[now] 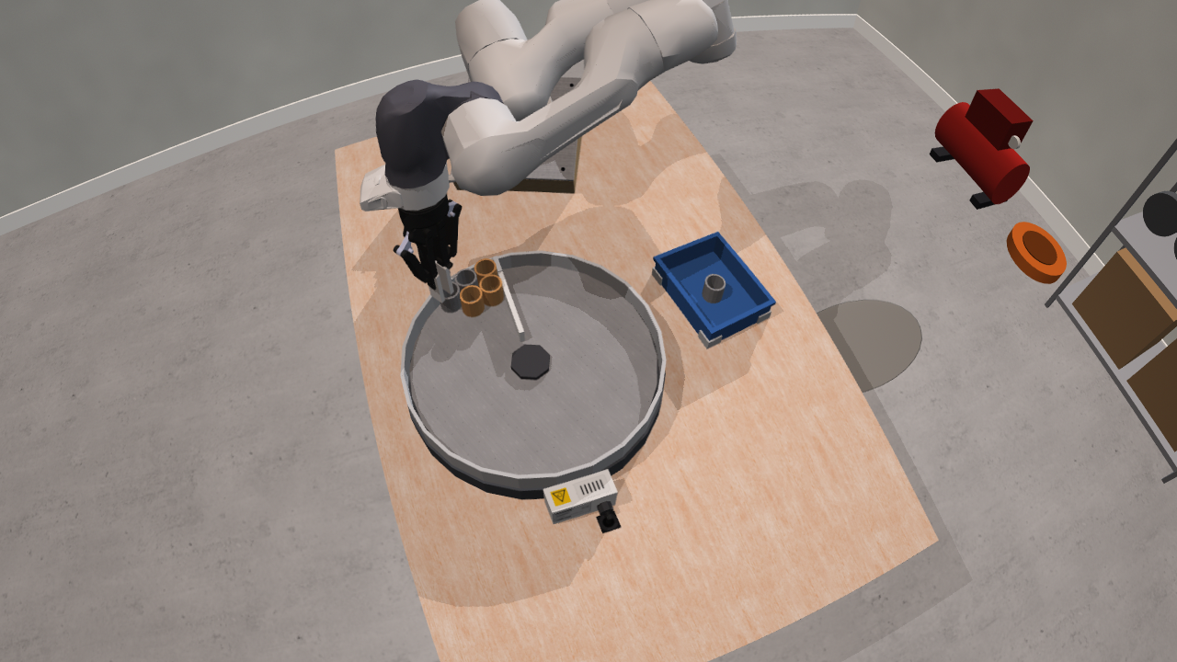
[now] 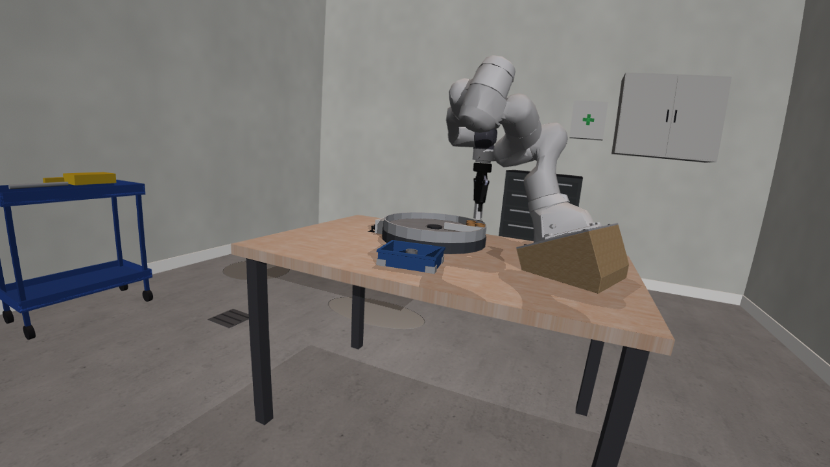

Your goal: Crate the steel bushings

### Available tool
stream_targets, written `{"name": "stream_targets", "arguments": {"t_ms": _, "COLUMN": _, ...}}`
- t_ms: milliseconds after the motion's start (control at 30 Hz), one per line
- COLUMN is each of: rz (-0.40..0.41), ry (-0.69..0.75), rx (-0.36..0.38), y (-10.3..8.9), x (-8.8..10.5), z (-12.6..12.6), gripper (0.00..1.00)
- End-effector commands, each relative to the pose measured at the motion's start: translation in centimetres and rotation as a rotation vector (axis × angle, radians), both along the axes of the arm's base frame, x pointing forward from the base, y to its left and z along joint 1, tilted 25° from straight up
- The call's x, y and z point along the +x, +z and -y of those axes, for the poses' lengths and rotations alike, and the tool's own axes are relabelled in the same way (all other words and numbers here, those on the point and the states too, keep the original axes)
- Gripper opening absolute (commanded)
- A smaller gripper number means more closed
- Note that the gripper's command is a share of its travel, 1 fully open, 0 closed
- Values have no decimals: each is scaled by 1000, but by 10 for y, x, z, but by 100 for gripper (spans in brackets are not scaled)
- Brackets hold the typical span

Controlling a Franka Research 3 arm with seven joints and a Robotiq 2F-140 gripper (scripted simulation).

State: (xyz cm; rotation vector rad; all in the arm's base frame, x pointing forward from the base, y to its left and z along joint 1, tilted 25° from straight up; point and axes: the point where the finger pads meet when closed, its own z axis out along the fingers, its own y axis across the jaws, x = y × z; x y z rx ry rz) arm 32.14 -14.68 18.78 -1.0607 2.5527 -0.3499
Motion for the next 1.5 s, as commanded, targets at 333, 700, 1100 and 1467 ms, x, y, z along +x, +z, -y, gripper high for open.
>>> {"name": "stream_targets", "arguments": {"t_ms": 333, "rz": 1, "ry": 5, "rx": -3, "y": -1, "x": 0, "z": 1, "gripper": 10}}
{"name": "stream_targets", "arguments": {"t_ms": 700, "rz": 1, "ry": 5, "rx": -3, "y": -14, "x": 7, "z": 2, "gripper": 10}}
{"name": "stream_targets", "arguments": {"t_ms": 1100, "rz": 0, "ry": 5, "rx": -2, "y": -16, "x": 7, "z": 2, "gripper": 10}}
{"name": "stream_targets", "arguments": {"t_ms": 1467, "rz": 0, "ry": 5, "rx": -2, "y": -16, "x": 7, "z": 2, "gripper": 10}}
